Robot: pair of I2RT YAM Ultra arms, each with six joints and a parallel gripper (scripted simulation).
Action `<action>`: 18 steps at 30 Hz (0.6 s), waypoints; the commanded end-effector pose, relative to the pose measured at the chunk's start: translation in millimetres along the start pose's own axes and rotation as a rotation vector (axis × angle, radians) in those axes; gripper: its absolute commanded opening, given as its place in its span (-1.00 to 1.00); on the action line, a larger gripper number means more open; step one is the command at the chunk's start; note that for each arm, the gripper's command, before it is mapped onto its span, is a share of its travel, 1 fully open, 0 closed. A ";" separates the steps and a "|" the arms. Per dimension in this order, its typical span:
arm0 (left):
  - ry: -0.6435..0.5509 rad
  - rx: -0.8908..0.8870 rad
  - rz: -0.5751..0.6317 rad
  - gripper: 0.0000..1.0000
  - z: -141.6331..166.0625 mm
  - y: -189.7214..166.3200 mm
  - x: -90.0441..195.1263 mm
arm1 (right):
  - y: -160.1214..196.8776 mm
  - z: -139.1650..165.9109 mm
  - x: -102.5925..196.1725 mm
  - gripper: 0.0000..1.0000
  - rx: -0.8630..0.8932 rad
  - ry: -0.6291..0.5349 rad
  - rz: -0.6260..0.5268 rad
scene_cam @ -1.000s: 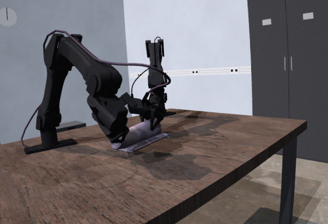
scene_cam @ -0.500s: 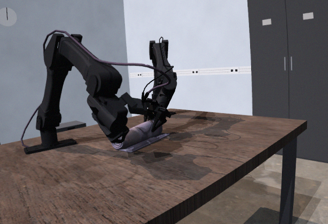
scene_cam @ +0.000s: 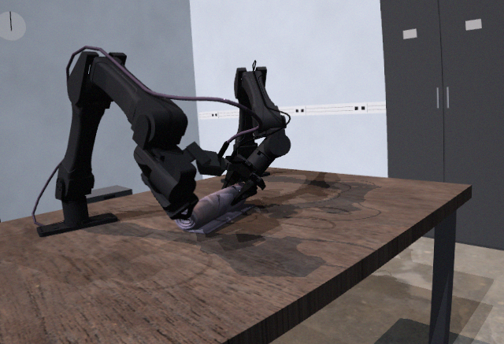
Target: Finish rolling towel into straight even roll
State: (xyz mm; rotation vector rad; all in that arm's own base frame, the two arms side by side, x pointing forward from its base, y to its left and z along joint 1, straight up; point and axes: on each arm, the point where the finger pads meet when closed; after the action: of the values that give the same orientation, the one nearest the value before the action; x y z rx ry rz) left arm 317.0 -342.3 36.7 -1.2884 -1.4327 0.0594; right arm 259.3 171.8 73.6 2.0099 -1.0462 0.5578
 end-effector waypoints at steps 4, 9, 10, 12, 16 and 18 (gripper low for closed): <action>0.056 0.092 0.148 -0.19 -0.7 -15.3 8.6 | -3.7 -8.9 12.4 0.70 0.029 -0.011 -0.182; 0.062 0.106 0.165 -0.19 -0.7 -15.5 8.8 | -3.7 -8.9 12.4 0.70 0.029 -0.011 -0.182; 0.063 0.109 0.167 -0.19 -0.8 -15.5 8.8 | -3.7 -8.9 12.4 0.70 0.029 -0.011 -0.182; 0.063 0.109 0.168 -0.19 -0.6 -15.2 8.5 | -3.7 -8.9 12.4 0.70 0.029 -0.011 -0.182; 0.063 0.109 0.168 -0.19 1.7 -10.9 4.1 | -3.7 -8.9 12.4 0.70 0.029 -0.011 -0.182; 0.063 0.109 0.168 -0.19 2.9 -8.6 1.8 | -3.7 -8.9 12.4 0.70 0.029 -0.011 -0.182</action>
State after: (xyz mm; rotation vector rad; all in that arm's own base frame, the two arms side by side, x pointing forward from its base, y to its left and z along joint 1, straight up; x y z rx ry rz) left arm 305.0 -341.8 33.9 -1.2737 -1.2505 0.1842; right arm 259.3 171.8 73.6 2.0099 -1.0462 0.5578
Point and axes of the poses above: on each arm, the point where the finger pads meet when closed, its own x axis back along the fingers, its own y axis across the jaws, z = x × y, and after that the axes turned 15 degrees about x, right-handed
